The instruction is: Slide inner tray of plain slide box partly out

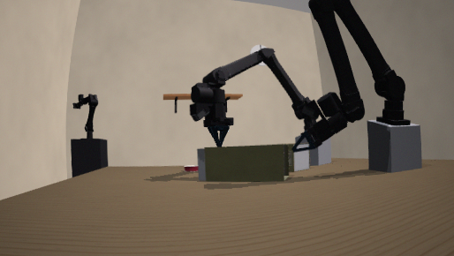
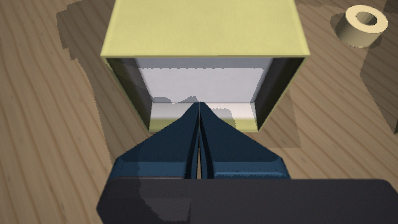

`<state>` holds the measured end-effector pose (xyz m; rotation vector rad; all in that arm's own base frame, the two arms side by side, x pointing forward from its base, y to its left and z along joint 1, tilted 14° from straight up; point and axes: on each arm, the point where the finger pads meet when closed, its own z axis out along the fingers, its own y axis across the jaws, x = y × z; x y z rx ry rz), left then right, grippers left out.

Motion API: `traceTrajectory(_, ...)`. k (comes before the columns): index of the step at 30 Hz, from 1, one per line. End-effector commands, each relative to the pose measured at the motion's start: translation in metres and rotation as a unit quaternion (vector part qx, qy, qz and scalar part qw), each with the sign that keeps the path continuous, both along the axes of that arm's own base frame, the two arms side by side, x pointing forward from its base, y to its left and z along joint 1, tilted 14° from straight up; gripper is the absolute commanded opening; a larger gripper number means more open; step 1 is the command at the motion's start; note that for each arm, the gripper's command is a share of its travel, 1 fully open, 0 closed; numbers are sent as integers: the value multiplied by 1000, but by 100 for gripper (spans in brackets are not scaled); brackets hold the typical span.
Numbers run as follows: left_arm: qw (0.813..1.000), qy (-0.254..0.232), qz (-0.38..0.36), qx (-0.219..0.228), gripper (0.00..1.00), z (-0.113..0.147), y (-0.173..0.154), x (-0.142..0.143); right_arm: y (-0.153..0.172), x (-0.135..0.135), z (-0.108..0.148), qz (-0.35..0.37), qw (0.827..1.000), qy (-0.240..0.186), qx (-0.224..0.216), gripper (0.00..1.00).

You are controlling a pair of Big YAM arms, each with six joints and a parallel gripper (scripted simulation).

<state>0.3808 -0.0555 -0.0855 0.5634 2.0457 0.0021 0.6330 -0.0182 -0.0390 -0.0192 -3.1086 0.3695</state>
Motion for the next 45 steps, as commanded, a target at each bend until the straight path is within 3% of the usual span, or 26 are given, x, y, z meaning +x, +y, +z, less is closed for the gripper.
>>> traceTrajectory(1, 1000, 7, 0, 4, 0, -5, 3, -5, -21, -18, -60, -18, 998, 53, -1, 0)
traceTrajectory(24, 1000, 7, 0, 4, 0, -5, 3, -5, -21, -18, -60, -18, 998, 53, -1, 0)
traceTrajectory(25, 998, -55, -13, -7, 0, 22, -12, 33, -12, 23, -3, -7, 1000, -8, 0, 0)
traceTrajectory(31, 1000, -29, -6, -4, 0, 7, -7, 23, -13, 18, -6, -7, 1000, -2, 0, 0)
traceTrajectory(33, 1000, -20, -1, -3, 0, 4, -2, 14, 4, 9, -9, -2, 1000, 6, 0, 0)
traceTrajectory(35, 1000, -22, -1, -3, 0, 5, -2, 17, 14, 11, 26, 4, 1000, -17, 1, 0)
traceTrajectory(42, 1000, -28, -1, -3, 0, 6, -2, 22, 18, 11, 47, 5, 1000, -26, 1, 0)
traceTrajectory(45, 1000, -28, -1, -3, 0, 6, -2, 22, 12, 5, 45, -1, 1000, -19, 0, 0)
